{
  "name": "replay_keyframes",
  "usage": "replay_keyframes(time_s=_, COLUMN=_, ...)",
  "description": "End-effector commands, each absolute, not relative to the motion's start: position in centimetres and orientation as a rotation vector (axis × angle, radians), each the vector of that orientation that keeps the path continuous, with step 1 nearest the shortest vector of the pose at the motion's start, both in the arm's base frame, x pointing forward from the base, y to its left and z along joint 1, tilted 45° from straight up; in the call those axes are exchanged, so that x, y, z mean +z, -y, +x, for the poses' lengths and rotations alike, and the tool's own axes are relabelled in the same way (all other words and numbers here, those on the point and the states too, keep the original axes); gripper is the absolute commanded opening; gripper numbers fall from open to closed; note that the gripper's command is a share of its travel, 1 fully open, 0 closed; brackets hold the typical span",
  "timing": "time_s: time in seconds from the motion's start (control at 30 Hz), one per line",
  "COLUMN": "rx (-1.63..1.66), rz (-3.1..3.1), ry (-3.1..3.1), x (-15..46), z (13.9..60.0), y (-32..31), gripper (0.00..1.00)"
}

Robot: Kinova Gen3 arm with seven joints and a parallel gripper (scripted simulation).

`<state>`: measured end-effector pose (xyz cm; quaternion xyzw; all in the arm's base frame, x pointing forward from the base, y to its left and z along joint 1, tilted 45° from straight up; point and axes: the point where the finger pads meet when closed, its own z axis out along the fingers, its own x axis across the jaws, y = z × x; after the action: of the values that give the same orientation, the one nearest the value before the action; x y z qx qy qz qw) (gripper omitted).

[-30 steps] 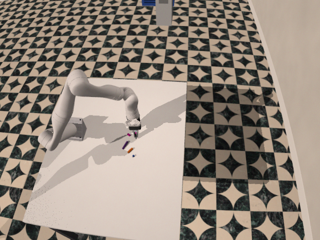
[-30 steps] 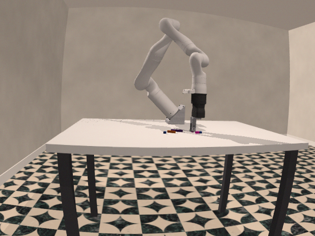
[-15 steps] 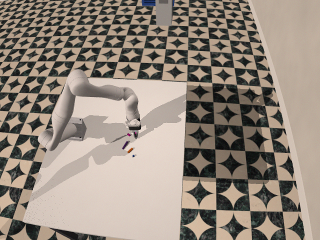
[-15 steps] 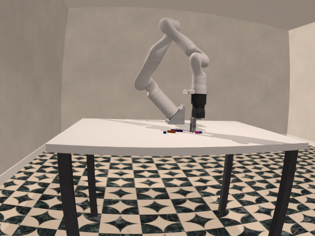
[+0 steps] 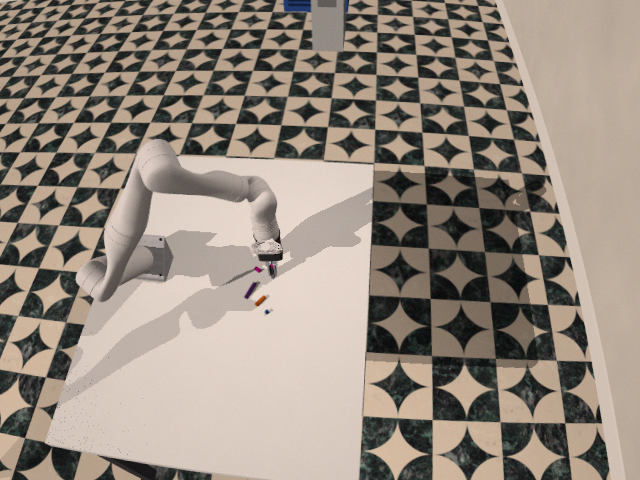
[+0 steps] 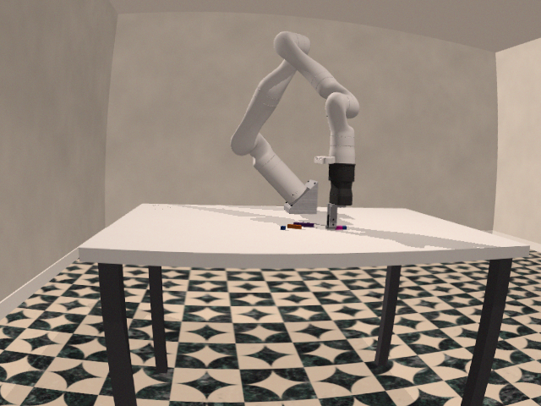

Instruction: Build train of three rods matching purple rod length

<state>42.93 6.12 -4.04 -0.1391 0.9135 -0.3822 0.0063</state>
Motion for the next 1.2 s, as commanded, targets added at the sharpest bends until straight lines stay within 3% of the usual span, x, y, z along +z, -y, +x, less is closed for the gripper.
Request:
replay_keyframes(time_s=0.0, rx=-1.201, rz=-0.458, ry=-2.861, x=-4.22, z=42.81, y=-5.97, gripper=0.24)
replay_keyframes(time_s=1.07, rx=-1.201, rz=-0.458, ry=-2.861, x=-4.22, z=42.81, y=-5.97, gripper=0.24)
replay_keyframes(time_s=1.1, rx=-1.201, rz=-0.458, ry=-2.861, x=-4.22, z=42.81, y=-5.97, gripper=0.3)
replay_keyframes(time_s=1.17, rx=-1.201, rz=-0.458, ry=-2.861, x=-4.22, z=42.81, y=-5.97, gripper=0.3)
